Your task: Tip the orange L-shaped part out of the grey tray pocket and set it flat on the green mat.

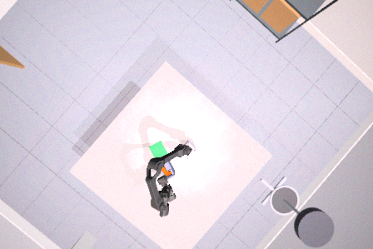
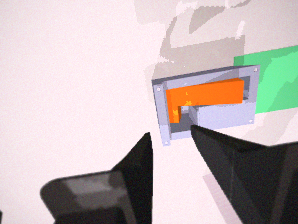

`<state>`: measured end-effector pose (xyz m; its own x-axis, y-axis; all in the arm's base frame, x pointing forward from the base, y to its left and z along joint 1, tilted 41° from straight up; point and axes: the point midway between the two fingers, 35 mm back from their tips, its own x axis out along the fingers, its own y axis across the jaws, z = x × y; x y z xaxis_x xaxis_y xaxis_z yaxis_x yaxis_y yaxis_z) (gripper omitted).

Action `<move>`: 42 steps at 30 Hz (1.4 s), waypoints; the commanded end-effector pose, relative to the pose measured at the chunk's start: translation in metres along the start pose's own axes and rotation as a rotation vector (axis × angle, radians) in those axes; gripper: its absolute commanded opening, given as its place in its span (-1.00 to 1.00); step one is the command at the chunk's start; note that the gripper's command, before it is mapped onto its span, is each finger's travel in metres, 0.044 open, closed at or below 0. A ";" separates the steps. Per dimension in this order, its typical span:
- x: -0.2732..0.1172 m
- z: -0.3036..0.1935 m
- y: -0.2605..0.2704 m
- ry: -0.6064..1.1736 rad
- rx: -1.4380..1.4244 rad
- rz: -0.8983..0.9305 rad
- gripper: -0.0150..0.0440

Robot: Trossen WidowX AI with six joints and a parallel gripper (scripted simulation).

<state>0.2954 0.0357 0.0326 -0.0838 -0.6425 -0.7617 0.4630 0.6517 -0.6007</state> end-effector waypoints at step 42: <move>0.091 -0.003 -0.004 0.013 0.001 -0.013 0.12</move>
<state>0.2858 -0.0193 -0.0303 -0.0965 -0.6410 -0.7615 0.4702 0.6449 -0.6025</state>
